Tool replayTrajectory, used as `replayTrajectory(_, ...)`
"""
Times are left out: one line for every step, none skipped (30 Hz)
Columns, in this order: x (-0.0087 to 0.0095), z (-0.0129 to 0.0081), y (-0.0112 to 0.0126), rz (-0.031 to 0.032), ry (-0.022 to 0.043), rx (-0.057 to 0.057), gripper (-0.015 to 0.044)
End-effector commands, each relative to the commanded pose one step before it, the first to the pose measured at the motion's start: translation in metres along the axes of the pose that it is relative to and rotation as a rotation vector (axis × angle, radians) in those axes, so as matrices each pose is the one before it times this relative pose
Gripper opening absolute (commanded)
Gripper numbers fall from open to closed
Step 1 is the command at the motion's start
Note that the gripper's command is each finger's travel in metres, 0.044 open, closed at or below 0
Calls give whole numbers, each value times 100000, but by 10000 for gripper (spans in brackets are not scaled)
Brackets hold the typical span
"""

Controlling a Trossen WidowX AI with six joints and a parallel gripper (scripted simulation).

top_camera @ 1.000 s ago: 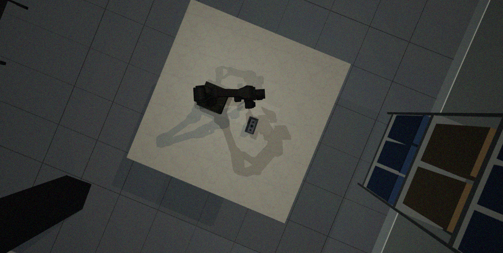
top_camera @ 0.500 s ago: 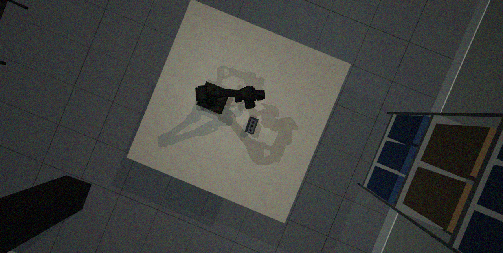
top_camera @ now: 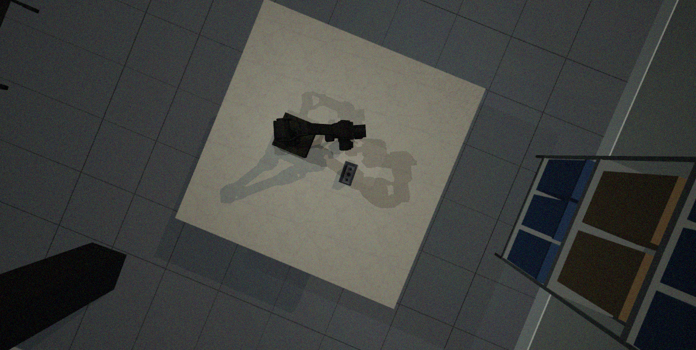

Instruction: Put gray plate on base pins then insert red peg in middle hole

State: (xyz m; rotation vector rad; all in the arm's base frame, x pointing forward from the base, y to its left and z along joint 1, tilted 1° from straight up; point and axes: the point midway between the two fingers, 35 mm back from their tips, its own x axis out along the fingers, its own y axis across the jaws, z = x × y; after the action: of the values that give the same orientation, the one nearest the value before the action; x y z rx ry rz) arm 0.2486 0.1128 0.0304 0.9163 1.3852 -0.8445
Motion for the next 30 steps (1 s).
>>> replayTrajectory(290,53,-130,-267,-397,405,387)
replayTrajectory(0,0,0,0,0,0,361)
replayTrajectory(0,0,0,0,0,0,335)
replayTrajectory(0,0,0,0,0,0,309)
replayTrajectory(0,0,0,0,0,0,282)
replayTrajectory(0,0,0,0,0,0,256)
replayTrajectory(0,0,0,0,0,0,230)
replayTrajectory(0,0,0,0,0,0,204)
replayTrajectory(0,0,0,0,0,0,177)
replayTrajectory(0,0,0,0,0,0,151)
replayTrajectory(0,0,0,0,0,0,125)
replayTrajectory(0,0,0,0,0,0,99)
replayTrajectory(0,0,0,0,0,0,72)
replayTrajectory(0,0,0,0,0,0,46)
replayTrajectory(0,0,0,0,0,0,20)
replayTrajectory(0,0,0,0,0,0,13)
replayTrajectory(0,0,0,0,0,0,7)
replayTrajectory(0,0,0,0,0,0,0)
replayTrajectory(0,0,0,0,0,0,0)
replayTrajectory(0,0,0,0,0,0,0)
replayTrajectory(0,0,0,0,0,0,0)
replayTrajectory(0,0,0,0,0,0,0)
replayTrajectory(0,0,0,0,0,0,0)
replayTrajectory(0,0,0,0,0,0,0)
replayTrajectory(0,0,0,0,0,0,0)
replayTrajectory(0,0,0,0,0,0,0)
replayTrajectory(0,0,0,0,0,0,0)
replayTrajectory(-50,0,11,1,0,0,0)
replayTrajectory(-98,1,22,3,0,0,0)
replayTrajectory(-147,1,32,4,0,0,0)
